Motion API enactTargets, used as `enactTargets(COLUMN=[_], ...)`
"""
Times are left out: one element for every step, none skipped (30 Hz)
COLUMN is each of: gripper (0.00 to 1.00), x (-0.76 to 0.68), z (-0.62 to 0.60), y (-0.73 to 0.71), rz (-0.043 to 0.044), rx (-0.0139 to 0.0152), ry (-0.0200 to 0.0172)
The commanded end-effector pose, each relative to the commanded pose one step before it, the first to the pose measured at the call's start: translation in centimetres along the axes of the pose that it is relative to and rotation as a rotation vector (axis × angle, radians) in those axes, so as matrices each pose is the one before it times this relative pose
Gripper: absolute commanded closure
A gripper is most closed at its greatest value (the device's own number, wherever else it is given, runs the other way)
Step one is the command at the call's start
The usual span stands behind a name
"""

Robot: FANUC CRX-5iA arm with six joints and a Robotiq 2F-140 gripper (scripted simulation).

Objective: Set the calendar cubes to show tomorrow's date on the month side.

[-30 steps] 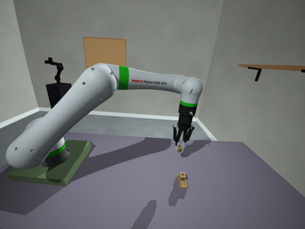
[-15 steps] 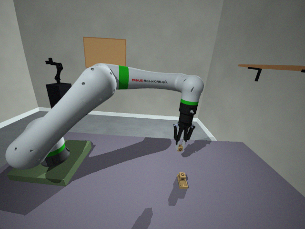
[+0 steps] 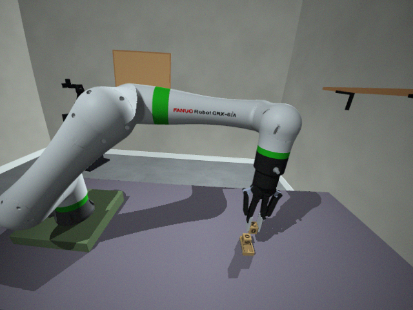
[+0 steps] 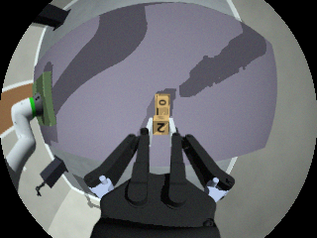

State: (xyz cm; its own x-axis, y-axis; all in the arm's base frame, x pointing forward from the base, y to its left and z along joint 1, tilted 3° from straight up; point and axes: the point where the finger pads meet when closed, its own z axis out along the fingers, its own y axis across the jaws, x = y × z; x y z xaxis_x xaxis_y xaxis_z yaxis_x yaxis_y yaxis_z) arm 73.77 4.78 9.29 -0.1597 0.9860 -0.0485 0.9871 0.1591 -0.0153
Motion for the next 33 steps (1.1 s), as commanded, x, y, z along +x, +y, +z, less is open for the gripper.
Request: enactTargets(gripper=[0.75, 0.75, 0.75, 0.75, 0.75, 0.75, 0.75, 0.75, 0.75, 0.75, 0.75, 0.75, 0.75, 0.75, 0.75, 0.75, 0.75, 0.75, 0.75, 0.75, 0.75, 0.75, 0.75, 0.75, 0.75, 0.75, 0.75, 0.75, 0.75, 0.75, 0.75, 0.75, 0.75], x=[-0.268, 0.0, 0.0, 0.0, 0.0, 0.0, 0.0, 0.0, 0.0, 0.0, 0.0, 0.0, 0.0, 0.0, 0.0, 0.001, 0.001, 0.001, 0.001, 0.001, 0.001, 0.0, 0.0, 0.001, 0.001, 0.001, 0.002, 0.002, 0.002, 0.002, 0.002, 0.001, 0.001], z=[-0.042, 0.0, 0.0, 0.0, 0.0, 0.0, 0.0, 0.0, 0.001, 0.008, 0.021, 0.038, 0.06, 0.083, 0.109, 0.135, 0.154, 0.177, 0.2, 0.228, 0.248, 0.0, 0.0, 0.273, 0.29, 0.308, 0.322, 0.331, 0.338, 0.336, 0.329, 0.319, 0.305], y=[0.07, 0.0, 0.0, 0.0, 0.0, 0.0, 0.0, 0.0, 0.0, 0.0, 0.001, 0.002, 0.002, 0.003, 0.004, 0.005, 0.007, 0.008, 0.008, 0.01, 0.01, 0.0, 0.0, 0.012, 0.012, 0.013, 0.014, 0.014, 0.014, 0.014, 0.014, 0.013, 0.013], rz=[0.00174, 0.0, 0.0, 0.0, 0.0, 0.0, 0.0, 0.0, 0.0, 0.0, 0.0, 0.0, -0.00001, -0.00001, -0.00001, -0.00001, 0.0, 0.0, 0.0, 0.0, 0.0, 0.0, 0.0, 0.0, 0.0, 0.0, 0.0, 0.0, 0.0, 0.0, 0.0, 0.0, 0.0], rx=[-0.00055, 0.0, 0.0, 0.0, 0.0, 0.0, 0.0, 0.0, 0.0, 0.00001, 0.00002, 0.00003, 0.00005, 0.00006, 0.00008, 0.0001, 0.00002, 0.0, 0.0, 0.0, 0.0, 0.0, 0.0, 0.0, 0.0, 0.0, 0.0, 0.0, 0.0, 0.0, 0.0, 0.0, 0.0], ry=[0.00057, 0.0, 0.0, 0.0, 0.0, 0.0, 0.0, 0.0, 0.0, 0.0, 0.00001, 0.00001, 0.00002, 0.00003, 0.00004, 0.00005, 0.00001, 0.0, 0.0, 0.0, 0.0, 0.0, 0.0, 0.0, 0.0, 0.0, 0.0, 0.0, 0.0, 0.0, 0.0, 0.0, 0.0])
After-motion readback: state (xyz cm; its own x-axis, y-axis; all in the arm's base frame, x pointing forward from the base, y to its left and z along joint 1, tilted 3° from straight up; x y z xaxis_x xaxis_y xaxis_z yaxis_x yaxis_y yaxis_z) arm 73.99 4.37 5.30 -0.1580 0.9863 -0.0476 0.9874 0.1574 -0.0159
